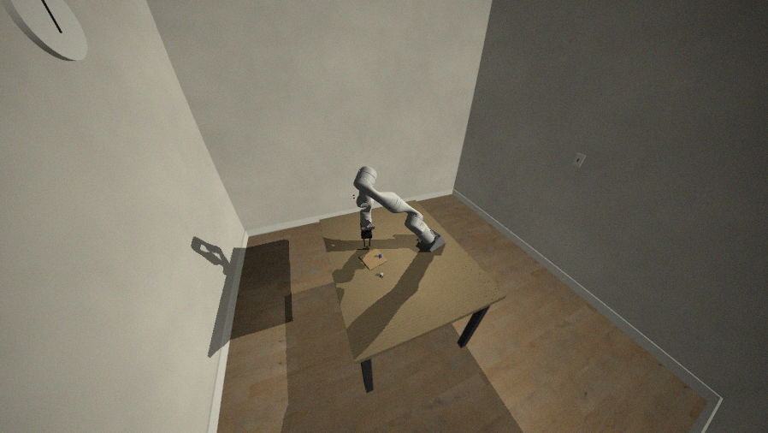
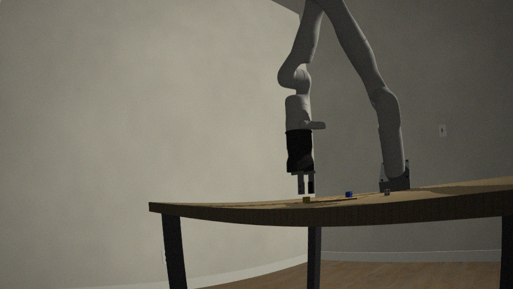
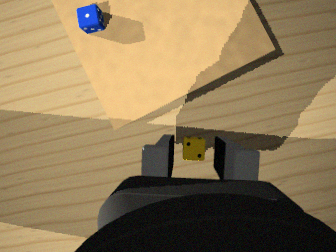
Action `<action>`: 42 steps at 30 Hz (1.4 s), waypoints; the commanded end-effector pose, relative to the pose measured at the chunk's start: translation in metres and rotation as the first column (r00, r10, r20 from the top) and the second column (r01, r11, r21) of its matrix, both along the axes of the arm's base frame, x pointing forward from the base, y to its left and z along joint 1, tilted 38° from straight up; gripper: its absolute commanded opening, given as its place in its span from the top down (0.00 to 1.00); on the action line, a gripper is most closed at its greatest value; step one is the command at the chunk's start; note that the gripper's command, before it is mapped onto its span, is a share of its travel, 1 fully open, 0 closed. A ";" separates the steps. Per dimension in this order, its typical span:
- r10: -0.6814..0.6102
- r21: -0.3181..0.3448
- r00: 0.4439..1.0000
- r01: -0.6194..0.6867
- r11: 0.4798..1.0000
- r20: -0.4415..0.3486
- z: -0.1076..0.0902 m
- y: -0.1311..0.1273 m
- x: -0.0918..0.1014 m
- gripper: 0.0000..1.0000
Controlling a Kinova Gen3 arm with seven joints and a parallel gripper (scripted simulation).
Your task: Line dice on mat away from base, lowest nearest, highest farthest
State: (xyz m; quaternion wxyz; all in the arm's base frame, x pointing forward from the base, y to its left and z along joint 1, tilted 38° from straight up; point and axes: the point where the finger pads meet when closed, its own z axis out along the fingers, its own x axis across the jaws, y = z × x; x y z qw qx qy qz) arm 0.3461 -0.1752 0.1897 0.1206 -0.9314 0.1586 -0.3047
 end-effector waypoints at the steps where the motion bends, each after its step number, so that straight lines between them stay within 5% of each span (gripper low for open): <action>1: -0.001 -0.001 1.000 0.001 1.000 0.001 0.000 0.000 0.000 0.36; 42: -0.001 -0.001 1.000 0.001 1.000 0.001 -0.012 0.001 0.009 0.36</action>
